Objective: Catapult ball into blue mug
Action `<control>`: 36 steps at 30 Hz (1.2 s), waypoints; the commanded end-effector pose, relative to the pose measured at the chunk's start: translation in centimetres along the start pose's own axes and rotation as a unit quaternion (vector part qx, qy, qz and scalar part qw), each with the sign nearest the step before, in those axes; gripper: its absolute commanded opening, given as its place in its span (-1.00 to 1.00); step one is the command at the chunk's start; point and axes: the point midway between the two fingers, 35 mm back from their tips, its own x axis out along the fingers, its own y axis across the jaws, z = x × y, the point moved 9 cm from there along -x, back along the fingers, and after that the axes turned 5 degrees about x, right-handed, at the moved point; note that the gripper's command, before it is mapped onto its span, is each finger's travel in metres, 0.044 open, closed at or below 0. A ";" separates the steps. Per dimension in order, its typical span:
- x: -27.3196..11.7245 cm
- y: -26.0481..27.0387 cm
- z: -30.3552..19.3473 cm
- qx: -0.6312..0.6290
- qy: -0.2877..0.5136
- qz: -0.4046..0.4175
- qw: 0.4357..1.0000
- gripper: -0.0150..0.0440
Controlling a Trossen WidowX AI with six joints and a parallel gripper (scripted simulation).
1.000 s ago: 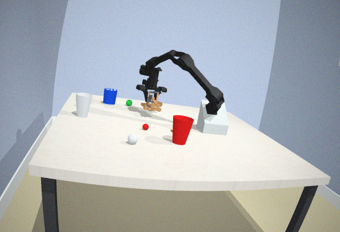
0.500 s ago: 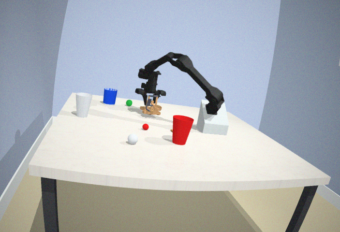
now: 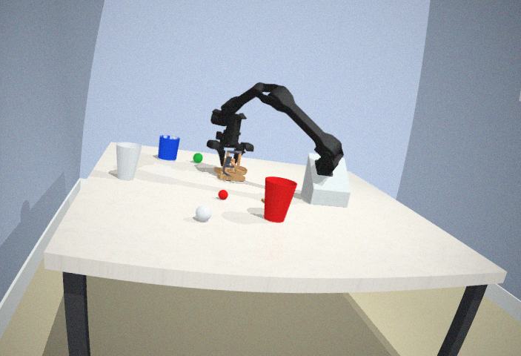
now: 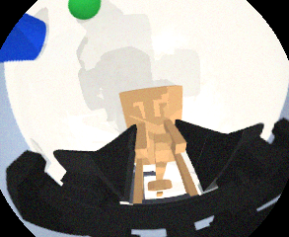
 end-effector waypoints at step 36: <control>-9.6 -0.4 -0.1 0.000 -0.004 0.005 1.000 1.00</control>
